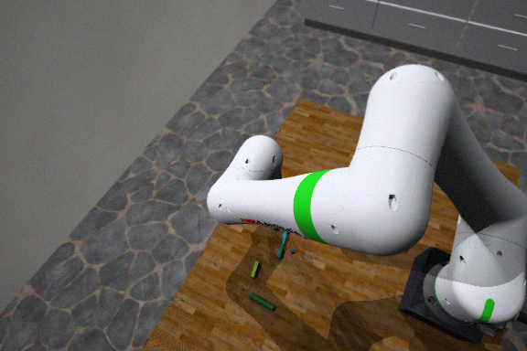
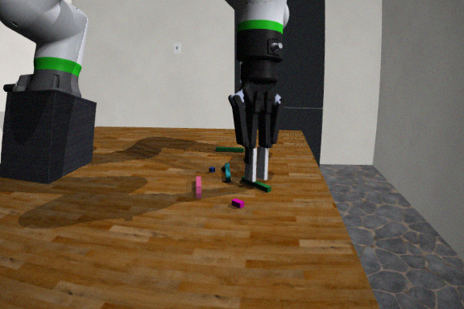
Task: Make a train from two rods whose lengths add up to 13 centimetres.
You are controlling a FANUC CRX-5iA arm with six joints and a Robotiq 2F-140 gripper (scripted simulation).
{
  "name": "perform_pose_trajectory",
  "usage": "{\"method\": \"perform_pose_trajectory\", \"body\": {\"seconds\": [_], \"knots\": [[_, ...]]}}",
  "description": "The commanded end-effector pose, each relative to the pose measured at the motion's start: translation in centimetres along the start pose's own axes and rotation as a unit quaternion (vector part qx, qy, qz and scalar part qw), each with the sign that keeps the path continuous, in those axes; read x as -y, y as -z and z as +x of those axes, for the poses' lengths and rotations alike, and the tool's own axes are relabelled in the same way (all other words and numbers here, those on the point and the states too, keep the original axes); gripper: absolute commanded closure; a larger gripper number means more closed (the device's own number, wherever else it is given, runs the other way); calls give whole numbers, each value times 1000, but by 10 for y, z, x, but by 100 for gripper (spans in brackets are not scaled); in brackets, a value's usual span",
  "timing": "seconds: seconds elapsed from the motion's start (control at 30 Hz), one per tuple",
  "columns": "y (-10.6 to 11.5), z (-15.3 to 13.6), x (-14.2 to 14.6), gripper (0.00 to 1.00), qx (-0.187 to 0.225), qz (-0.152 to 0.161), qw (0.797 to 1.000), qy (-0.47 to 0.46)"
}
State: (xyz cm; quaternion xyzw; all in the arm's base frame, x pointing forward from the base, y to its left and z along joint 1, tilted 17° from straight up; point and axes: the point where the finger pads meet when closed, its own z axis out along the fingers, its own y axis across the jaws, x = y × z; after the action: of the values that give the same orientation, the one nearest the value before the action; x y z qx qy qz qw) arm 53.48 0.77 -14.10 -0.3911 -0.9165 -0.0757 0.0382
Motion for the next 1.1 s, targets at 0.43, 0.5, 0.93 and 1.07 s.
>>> {"method": "perform_pose_trajectory", "body": {"seconds": [0.43, 0.5, 0.93, 1.07], "knots": [[-12, 1, -1, 85, -46, -49, 997, 44], [-13, 1, -1, 85, -46, -49, 997, 44], [-13, 1, -1, 85, -46, -49, 997, 44], [-13, 1, -1, 85, -46, -49, 997, 44]]}}
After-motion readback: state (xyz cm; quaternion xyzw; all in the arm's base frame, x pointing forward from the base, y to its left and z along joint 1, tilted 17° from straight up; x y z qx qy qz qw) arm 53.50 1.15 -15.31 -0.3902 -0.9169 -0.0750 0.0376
